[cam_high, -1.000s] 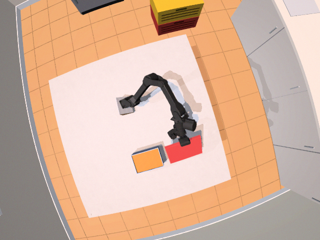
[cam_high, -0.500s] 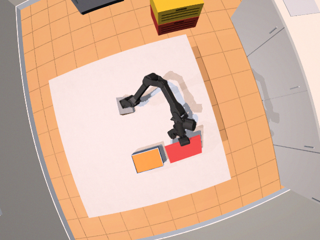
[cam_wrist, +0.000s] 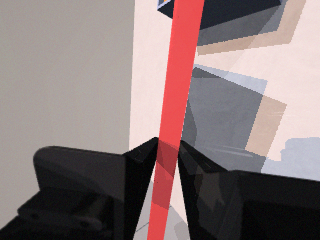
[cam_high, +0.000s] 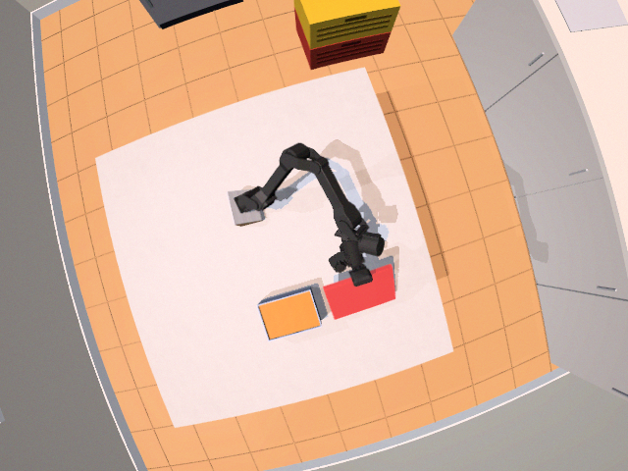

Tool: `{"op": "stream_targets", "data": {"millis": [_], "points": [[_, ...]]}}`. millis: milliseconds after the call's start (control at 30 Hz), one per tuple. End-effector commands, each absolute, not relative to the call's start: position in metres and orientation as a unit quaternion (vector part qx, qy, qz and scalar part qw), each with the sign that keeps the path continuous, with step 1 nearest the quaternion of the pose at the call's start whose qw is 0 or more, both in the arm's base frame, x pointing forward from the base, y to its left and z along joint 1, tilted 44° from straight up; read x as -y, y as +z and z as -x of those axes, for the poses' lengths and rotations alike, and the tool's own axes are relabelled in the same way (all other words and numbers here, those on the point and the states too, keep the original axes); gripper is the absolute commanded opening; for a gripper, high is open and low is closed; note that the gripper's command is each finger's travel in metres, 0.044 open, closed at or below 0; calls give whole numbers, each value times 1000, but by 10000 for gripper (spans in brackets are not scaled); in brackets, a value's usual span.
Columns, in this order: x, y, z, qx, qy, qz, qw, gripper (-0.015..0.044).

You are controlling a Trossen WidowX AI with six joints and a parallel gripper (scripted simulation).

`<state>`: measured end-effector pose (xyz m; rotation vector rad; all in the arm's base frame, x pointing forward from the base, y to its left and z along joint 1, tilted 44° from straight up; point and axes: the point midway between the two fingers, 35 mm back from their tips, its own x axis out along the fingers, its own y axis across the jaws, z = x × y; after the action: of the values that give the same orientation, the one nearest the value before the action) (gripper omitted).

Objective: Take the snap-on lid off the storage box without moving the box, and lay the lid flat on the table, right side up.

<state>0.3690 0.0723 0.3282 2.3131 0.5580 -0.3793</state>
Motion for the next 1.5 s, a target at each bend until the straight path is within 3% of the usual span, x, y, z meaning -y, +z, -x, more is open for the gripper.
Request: {"op": "stream_targets", "data": {"millis": [0, 1467], "points": [[-72, 328, -370, -209, -146, -899, 357, 0], [-95, 303, -377, -209, -145, -899, 356, 0]]}}
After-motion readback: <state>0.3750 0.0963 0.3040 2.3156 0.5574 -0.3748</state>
